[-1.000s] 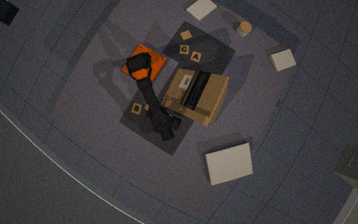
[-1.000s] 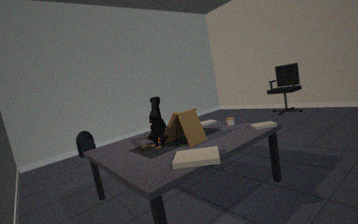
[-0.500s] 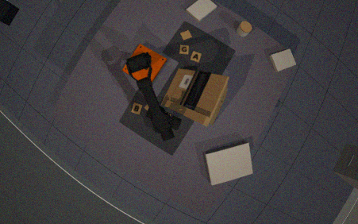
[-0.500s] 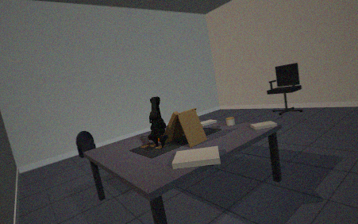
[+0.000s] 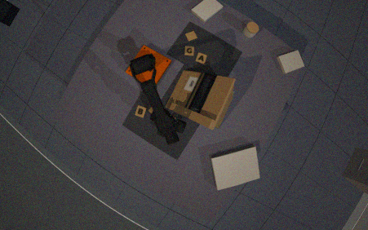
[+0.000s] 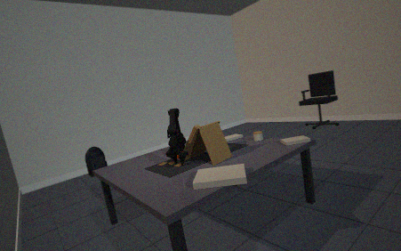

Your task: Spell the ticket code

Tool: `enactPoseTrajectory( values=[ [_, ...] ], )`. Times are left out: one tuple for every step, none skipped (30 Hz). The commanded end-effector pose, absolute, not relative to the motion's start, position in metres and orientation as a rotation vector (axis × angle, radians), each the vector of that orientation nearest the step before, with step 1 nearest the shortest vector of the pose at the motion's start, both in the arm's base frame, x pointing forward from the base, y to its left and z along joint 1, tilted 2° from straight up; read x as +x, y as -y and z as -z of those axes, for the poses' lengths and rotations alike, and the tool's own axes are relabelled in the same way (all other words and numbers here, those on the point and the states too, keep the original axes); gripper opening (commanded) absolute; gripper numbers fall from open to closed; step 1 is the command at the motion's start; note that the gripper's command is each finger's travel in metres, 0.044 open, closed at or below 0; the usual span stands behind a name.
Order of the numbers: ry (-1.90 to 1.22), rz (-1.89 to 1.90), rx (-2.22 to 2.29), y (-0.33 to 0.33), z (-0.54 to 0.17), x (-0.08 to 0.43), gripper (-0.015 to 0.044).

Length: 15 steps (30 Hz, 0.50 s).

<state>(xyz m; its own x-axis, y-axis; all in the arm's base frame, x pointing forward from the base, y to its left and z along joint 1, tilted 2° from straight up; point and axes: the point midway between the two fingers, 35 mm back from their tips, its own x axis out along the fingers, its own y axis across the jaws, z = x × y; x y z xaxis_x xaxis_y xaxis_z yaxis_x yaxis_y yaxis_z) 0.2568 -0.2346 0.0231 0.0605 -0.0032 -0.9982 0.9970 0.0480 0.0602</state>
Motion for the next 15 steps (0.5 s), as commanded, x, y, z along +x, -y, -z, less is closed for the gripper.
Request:
enactPoseTrajectory(
  values=[
    [-1.184, 1.139, 1.196, 0.2352, -0.0219, 0.2562, 0.034],
    [-1.184, 1.139, 1.196, 0.2352, -0.0217, 0.2562, 0.034],
    [-1.184, 1.139, 1.196, 0.2352, -0.0216, 0.2562, 0.034],
    [-1.184, 1.139, 1.196, 0.2352, -0.0216, 0.2562, 0.034],
    [-1.184, 1.139, 1.196, 0.2352, -0.0216, 0.2562, 0.034],
    [-1.184, 1.139, 1.196, 0.2352, -0.0216, 0.2562, 0.034],
    [-1.184, 1.139, 1.196, 0.2352, -0.0216, 0.2562, 0.034],
    [-1.184, 1.139, 1.196, 0.2352, -0.0216, 0.2562, 0.034],
    [-1.184, 1.139, 1.196, 0.2352, -0.0216, 0.2562, 0.034],
    [-1.184, 1.139, 1.196, 0.2352, -0.0216, 0.2562, 0.034],
    [-1.184, 1.139, 1.196, 0.2352, -0.0216, 0.2562, 0.034],
    [-1.184, 1.139, 1.196, 0.2352, -0.0216, 0.2562, 0.0333],
    [-1.184, 1.139, 1.196, 0.2352, -0.0216, 0.2562, 0.0327],
    [-1.184, 1.139, 1.196, 0.2352, -0.0216, 0.2562, 0.032],
    [-1.184, 1.139, 1.196, 0.2352, -0.0216, 0.2562, 0.0313]
  ],
)
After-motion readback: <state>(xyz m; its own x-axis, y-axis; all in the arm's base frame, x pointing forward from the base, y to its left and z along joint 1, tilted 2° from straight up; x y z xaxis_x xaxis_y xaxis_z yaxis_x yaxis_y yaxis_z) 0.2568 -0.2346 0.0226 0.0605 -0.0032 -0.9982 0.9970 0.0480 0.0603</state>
